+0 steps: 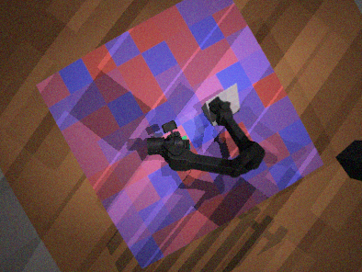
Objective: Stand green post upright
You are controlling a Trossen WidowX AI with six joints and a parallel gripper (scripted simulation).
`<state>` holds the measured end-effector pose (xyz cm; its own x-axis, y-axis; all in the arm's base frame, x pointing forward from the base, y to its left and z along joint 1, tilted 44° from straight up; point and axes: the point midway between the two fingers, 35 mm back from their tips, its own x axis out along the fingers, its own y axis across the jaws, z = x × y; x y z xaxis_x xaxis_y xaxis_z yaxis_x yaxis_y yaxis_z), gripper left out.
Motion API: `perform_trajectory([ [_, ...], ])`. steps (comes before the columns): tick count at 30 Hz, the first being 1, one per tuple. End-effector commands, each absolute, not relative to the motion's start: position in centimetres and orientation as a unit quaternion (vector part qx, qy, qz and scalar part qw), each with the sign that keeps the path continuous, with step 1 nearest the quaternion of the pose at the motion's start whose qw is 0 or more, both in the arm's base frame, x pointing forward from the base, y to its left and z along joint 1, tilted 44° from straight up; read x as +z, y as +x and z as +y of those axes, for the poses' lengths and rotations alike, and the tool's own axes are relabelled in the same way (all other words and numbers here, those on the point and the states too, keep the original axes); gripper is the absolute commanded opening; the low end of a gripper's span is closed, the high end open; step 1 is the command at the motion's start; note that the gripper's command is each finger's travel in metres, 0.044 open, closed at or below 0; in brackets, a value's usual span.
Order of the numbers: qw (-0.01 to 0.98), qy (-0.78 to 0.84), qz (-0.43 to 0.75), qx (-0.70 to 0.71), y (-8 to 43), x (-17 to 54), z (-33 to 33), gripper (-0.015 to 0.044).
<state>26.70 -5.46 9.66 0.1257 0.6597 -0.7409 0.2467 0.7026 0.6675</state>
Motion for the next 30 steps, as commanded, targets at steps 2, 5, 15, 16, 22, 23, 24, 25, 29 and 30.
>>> perform_trajectory([
  [2,0.643,0.384,0.650,0.132,26.3,10.8,-4.0,0.0023],
  [5,0.633,0.399,0.652,0.118,26.1,11.4,-3.3,0.0023],
  [15,0.600,0.447,0.659,0.075,25.4,13.4,-0.9,0.0023],
  [16,0.598,0.449,0.660,0.073,25.3,13.5,-0.8,0.0023],
  [22,0.597,0.450,0.660,0.072,25.3,13.5,-0.7,0.0023],
  [23,0.598,0.448,0.661,0.071,25.3,13.5,-0.7,0.0023],
  [24,0.599,0.446,0.662,0.069,25.2,13.4,-0.7,0.0023],
  [25,0.599,0.444,0.663,0.067,25.2,13.4,-0.6,0.0023],
  [29,0.603,0.434,0.667,0.059,25.0,13.1,-0.5,0.0023],
  [30,0.604,0.431,0.668,0.057,24.9,13.0,-0.4,0.0023],
])
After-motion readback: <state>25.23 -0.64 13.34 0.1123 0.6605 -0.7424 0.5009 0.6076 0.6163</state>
